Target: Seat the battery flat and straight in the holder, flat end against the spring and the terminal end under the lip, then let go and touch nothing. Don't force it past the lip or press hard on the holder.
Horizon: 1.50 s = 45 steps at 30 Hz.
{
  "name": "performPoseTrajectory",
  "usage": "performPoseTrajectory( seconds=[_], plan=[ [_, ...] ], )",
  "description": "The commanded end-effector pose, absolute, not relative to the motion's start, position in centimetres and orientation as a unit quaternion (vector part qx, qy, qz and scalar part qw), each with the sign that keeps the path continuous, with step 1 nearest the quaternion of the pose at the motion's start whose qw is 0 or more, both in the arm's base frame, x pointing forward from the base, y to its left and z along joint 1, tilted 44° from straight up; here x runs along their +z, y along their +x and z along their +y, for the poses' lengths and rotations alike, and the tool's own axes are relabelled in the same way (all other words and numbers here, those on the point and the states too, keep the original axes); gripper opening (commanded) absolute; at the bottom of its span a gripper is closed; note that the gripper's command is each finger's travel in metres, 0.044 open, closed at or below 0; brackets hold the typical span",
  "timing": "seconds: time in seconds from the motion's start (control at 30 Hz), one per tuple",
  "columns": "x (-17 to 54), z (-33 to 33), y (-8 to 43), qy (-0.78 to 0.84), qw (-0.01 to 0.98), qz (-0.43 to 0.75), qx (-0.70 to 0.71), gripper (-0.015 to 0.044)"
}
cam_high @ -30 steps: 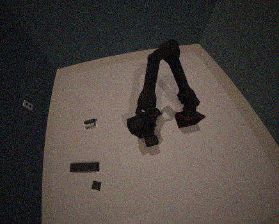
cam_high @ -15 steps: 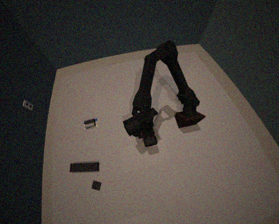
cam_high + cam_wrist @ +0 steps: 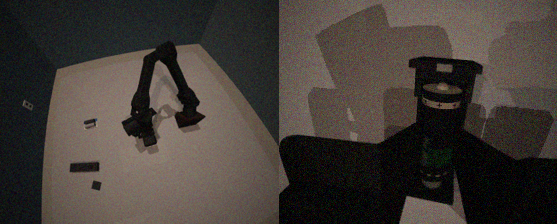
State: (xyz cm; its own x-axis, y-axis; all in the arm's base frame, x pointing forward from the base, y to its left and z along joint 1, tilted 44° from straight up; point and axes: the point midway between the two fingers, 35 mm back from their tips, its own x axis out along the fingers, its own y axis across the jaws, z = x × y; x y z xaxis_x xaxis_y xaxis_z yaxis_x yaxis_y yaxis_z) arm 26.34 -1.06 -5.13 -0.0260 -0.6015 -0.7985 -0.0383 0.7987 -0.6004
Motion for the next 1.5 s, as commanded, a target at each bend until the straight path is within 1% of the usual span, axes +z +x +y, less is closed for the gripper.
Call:
performPoseTrajectory(
  seconds=[0.0,0.93,1.07,1.47],
  plan=[
    [-5.2,-1.2,26.0,-0.232,0.651,0.689,-0.216,0.0077],
    [-5.2,-1.2,27.5,-0.232,0.651,0.689,-0.217,0.0077],
    [-5.2,-1.2,27.5,-0.232,0.651,0.689,-0.217,0.0179],
    [-4.1,-0.1,27.5,-0.231,0.653,0.688,-0.217,0.0179]
  ],
)
